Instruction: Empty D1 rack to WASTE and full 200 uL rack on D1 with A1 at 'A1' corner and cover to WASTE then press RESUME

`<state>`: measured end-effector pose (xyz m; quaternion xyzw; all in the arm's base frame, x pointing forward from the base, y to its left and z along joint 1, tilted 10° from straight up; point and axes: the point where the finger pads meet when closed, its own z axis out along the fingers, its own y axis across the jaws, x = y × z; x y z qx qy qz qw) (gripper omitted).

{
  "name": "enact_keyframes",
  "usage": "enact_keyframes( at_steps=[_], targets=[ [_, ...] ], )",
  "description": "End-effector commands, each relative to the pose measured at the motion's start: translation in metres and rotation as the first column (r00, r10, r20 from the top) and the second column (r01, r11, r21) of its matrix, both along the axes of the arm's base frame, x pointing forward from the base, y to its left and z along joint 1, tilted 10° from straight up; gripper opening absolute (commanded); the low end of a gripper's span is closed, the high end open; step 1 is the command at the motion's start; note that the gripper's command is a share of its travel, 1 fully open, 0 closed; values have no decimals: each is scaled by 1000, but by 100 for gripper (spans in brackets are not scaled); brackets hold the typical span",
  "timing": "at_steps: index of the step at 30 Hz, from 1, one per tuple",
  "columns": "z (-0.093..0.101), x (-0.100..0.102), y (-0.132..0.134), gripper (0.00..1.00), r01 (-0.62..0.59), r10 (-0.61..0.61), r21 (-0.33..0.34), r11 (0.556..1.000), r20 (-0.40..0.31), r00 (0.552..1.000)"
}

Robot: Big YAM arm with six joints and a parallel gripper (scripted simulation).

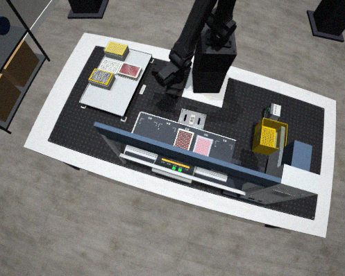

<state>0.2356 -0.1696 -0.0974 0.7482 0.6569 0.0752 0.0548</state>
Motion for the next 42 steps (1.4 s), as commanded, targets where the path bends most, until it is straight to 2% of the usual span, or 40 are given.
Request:
enact_keyframes(
  at_steps=[1,5,6,8,12,25,29,30,36,42],
  targets=[
    [-6,-2,6,100,-26,26,15,1000,-20,999],
    [-6,-2,6,100,-26,26,15,1000,-20,999],
    [-3,2,-11,100,30,-30,12,999,-7,1000],
    [-4,0,-21,100,75,-75,19,997,-8,997],
    [-4,-2,-31,100,62,-62,16,998,-7,998],
    [-7,-15,-97,100,62,-62,14,998,-5,998],
    [-8,-16,-98,100,62,-62,14,998,-6,998],
    [-12,-19,-78,100,38,-37,36,999,-24,999],
    [-10,-13,-87,100,37,-37,19,999,-10,999],
    [-10,-14,-88,100,43,-42,19,999,-11,999]
  ],
)
